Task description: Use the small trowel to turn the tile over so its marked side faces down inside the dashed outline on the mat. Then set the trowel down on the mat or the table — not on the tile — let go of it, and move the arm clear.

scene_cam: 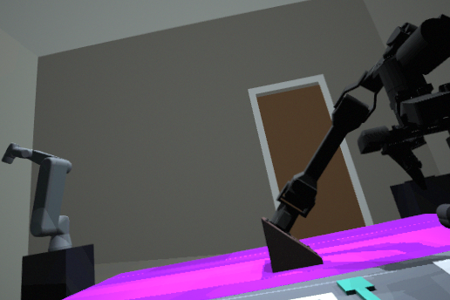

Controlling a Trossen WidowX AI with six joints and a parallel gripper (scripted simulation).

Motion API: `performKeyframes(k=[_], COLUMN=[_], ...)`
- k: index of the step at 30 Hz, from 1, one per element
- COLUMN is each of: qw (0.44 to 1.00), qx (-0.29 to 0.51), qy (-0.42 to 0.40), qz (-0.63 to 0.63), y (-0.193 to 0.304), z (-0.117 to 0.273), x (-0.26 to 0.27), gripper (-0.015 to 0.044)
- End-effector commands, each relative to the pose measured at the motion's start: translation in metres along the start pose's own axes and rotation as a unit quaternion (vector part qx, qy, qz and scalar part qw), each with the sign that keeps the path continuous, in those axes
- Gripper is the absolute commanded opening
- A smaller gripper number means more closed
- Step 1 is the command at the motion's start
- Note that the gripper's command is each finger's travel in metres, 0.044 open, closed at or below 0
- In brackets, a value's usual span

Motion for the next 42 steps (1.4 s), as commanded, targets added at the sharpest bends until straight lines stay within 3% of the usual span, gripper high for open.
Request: performKeyframes(k=[1, 35, 38, 42], qw=[0.999, 0.999, 0.999, 0.999], qx=[0.021, 0.022, 0.022, 0.022], qy=[-0.01, -0.01, -0.01, -0.01], qz=[-0.025, -0.025, -0.025, -0.025], y=[0.002, 0.004, 0.004, 0.004], z=[-0.006, -0.053, -0.053, -0.053], x=[0.007, 0.007, 0.007, 0.007], gripper=[0.027, 0.027, 0.0191, 0.0165])
Point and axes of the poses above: the point midway between the two fingers, 35 mm back from their tips, its own z axis back along the fingers, its own x axis across the jaws, y = z × x, the point moved 2 cm from there along z, back along the fingers, and after that the axes turned 10 degrees about -z, right-handed, at the moved point
